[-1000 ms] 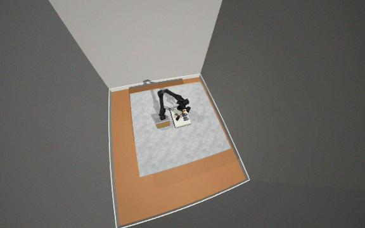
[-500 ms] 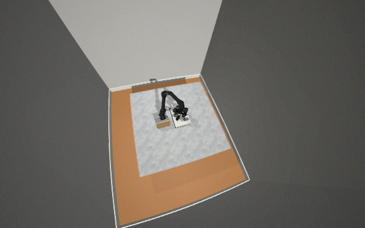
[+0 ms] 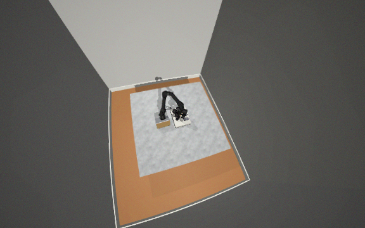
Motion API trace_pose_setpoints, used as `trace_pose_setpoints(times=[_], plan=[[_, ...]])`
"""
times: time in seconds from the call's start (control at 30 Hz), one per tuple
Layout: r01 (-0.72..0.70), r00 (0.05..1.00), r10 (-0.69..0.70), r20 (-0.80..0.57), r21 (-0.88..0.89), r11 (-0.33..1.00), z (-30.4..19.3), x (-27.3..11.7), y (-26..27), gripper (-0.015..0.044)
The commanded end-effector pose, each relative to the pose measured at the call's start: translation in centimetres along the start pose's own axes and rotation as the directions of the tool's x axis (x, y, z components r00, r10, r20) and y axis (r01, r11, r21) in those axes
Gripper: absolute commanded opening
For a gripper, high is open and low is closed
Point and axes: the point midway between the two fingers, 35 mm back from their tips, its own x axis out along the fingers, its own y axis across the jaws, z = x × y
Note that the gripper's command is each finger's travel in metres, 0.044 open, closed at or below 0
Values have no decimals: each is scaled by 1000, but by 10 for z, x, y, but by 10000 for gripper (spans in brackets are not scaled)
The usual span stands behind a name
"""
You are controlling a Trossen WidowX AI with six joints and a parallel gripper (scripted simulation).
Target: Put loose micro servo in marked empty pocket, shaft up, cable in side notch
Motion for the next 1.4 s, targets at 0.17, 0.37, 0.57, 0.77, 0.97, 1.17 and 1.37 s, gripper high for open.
trace_pose_setpoints(times=[0.17,0.37,0.57,0.77,0.97,1.17,1.37], plan=[[-1,1000,1,4,4,1000,0,11,0,440],[-1,1000,1,5,4,1000,0,21,0,440],[-1,1000,1,5,4,1000,0,23,0,361],[-1,1000,1,5,4,1000,0,23,0,204],[-1,1000,1,5,4,1000,0,23,0,85],[-1,1000,1,4,4,1000,0,18,0,0],[-1,1000,1,4,4,1000,-2,-6,6,0]])
